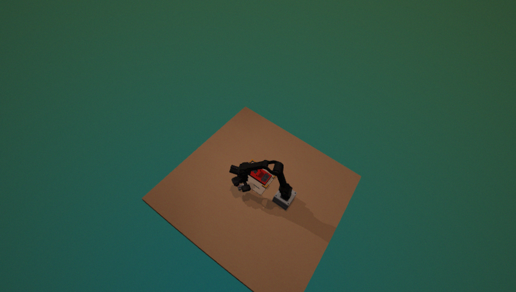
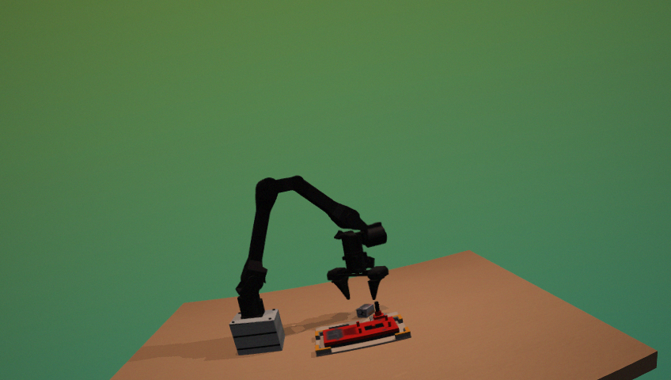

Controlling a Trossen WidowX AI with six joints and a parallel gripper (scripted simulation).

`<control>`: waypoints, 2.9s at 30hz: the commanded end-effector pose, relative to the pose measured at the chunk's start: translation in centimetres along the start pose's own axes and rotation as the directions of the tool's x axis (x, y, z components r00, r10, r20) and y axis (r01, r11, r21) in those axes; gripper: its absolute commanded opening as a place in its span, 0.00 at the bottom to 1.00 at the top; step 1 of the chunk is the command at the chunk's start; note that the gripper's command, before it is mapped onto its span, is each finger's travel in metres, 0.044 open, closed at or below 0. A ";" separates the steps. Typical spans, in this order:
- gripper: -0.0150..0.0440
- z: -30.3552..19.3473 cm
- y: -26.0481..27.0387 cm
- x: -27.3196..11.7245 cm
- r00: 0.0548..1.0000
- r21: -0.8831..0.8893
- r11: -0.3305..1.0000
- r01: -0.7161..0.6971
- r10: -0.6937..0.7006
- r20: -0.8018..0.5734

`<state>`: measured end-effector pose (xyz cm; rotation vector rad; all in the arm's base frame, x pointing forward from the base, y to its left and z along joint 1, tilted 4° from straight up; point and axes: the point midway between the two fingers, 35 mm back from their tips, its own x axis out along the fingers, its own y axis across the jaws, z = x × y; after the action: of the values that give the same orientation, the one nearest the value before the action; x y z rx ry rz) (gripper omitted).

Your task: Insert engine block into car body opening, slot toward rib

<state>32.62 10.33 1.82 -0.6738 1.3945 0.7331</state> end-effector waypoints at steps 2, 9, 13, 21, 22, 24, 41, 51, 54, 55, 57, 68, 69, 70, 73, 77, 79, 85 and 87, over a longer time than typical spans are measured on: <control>1.00 0.5 -0.3 0.4 1.000 0.003 1.000 0.014 -0.014 0.016; 1.00 0.5 -0.3 1.5 1.000 0.003 1.000 0.014 -0.014 0.016; 1.00 0.6 -0.3 2.2 1.000 0.003 1.000 0.014 -0.014 0.016; 1.00 0.6 -0.3 3.4 1.000 0.003 1.000 0.013 -0.013 0.016; 1.00 0.6 -0.3 3.6 1.000 0.003 1.000 0.013 -0.013 0.016; 1.00 0.6 -0.3 3.8 1.000 0.003 1.000 0.013 -0.013 0.016; 0.49 0.6 -0.3 3.8 1.000 0.003 1.000 0.013 -0.013 0.016; 0.25 0.8 -0.6 2.2 1.000 0.003 1.000 0.014 -0.014 0.016; 0.25 1.0 -0.7 1.3 1.000 0.003 1.000 0.014 -0.014 0.016; 0.25 1.0 -0.7 1.0 1.000 0.004 1.000 0.014 -0.014 0.016; 0.25 1.0 -0.8 0.4 1.000 0.005 1.000 0.014 -0.015 0.016; 0.25 1.2 -1.0 -3.1 1.000 0.009 1.000 0.016 -0.016 0.016; 0.25 1.2 -1.0 -3.4 1.000 0.009 1.000 0.016 -0.016 0.016; 0.25 1.2 -1.0 -3.7 1.000 0.009 1.000 0.016 -0.016 0.016; 0.25 1.1 -1.0 -4.7 1.000 0.007 1.000 0.015 -0.016 0.016; 0.25 1.1 -1.0 -6.0 1.000 0.006 1.000 0.015 -0.015 0.016; 0.25 1.0 -1.0 -6.6 1.000 0.005 1.000 0.015 -0.015 0.016; 0.25 0.8 -0.8 -8.5 1.000 0.003 1.000 0.014 -0.015 0.016; 0.25 0.8 -0.8 -8.7 1.000 0.003 1.000 0.014 -0.014 0.016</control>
<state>33.41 9.98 9.94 -0.6703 1.3814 0.7220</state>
